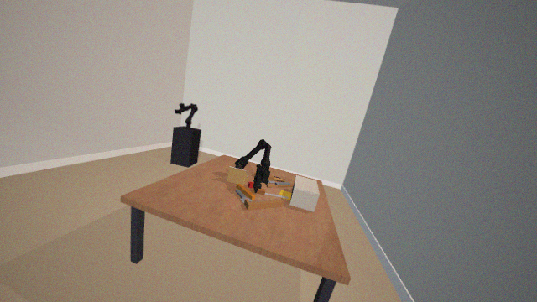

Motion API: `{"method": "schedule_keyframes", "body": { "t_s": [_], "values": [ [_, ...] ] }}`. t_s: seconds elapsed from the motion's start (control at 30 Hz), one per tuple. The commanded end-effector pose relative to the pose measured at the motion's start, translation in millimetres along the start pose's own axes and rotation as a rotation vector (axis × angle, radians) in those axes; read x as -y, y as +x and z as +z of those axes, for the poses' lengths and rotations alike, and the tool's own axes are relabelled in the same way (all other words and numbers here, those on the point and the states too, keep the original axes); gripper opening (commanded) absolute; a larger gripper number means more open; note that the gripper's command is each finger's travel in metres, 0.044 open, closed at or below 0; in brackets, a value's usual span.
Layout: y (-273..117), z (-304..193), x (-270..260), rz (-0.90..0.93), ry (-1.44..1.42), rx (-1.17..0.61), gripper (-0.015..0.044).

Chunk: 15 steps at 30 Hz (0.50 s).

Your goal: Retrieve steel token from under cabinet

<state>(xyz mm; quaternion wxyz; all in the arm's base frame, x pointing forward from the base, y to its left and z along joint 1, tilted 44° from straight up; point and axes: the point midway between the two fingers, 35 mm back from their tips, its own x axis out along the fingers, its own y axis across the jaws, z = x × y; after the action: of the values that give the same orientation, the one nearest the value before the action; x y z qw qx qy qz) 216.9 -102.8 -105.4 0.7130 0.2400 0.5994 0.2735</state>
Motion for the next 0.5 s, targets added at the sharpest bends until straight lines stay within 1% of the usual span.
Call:
{"method": "schedule_keyframes", "body": {
  "t_s": [0.0,0.17,0.43,0.47],
  "values": [
    [2.5,-1.8,0.1,0.000,0.005,-0.001,0.0270],
    [0.5,-0.2,0.2,0.000,-0.001,0.000,0.0139],
    [0.5,-0.2,0.2,0.000,-0.001,0.000,0.0085],
    [0.5,-0.2,0.2,0.000,-0.001,0.000,0.0059]
  ]
}}
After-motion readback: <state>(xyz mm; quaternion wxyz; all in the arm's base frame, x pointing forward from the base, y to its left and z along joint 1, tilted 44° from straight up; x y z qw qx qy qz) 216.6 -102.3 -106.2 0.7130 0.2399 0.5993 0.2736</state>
